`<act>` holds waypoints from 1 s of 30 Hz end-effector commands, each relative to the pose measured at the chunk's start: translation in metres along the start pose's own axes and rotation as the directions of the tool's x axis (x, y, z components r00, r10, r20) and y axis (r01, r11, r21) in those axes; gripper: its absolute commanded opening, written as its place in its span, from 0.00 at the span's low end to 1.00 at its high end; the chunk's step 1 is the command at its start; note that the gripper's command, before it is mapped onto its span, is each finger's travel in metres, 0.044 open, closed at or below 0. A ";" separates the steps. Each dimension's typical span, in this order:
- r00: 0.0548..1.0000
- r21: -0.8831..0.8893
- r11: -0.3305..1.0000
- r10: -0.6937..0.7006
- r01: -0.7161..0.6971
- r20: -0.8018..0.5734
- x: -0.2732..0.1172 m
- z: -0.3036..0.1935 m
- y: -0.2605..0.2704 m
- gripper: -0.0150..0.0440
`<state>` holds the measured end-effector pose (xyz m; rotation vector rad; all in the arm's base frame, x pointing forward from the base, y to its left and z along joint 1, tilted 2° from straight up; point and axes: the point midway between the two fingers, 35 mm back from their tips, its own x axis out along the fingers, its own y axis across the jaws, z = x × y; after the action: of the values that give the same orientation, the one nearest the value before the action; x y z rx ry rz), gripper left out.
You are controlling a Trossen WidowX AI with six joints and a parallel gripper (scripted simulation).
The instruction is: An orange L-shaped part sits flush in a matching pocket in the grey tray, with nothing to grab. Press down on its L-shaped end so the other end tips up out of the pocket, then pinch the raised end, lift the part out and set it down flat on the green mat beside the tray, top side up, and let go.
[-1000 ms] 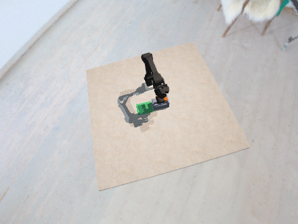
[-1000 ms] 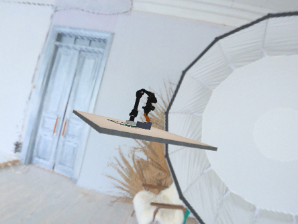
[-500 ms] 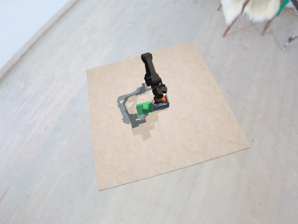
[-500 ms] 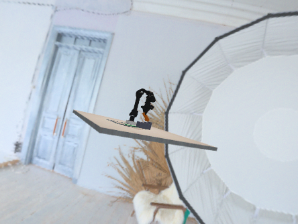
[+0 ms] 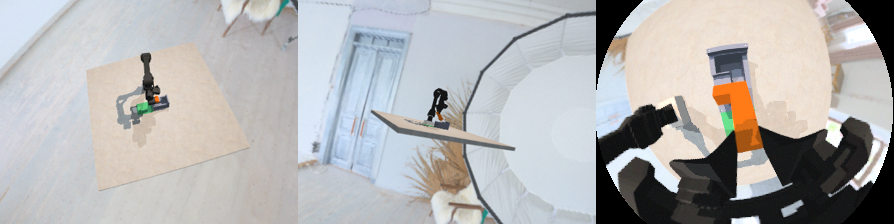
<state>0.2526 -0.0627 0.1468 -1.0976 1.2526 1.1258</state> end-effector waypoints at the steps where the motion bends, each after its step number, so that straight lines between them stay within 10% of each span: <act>1: 1.000 -0.004 1.000 0.000 0.000 -0.004 0.001 -0.017 0.002 0.25; 30: 1.000 -0.004 1.000 0.001 -0.001 -0.010 0.003 -0.093 0.010 0.25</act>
<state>0.2300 -0.1503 0.1424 -1.0946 1.2601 1.1291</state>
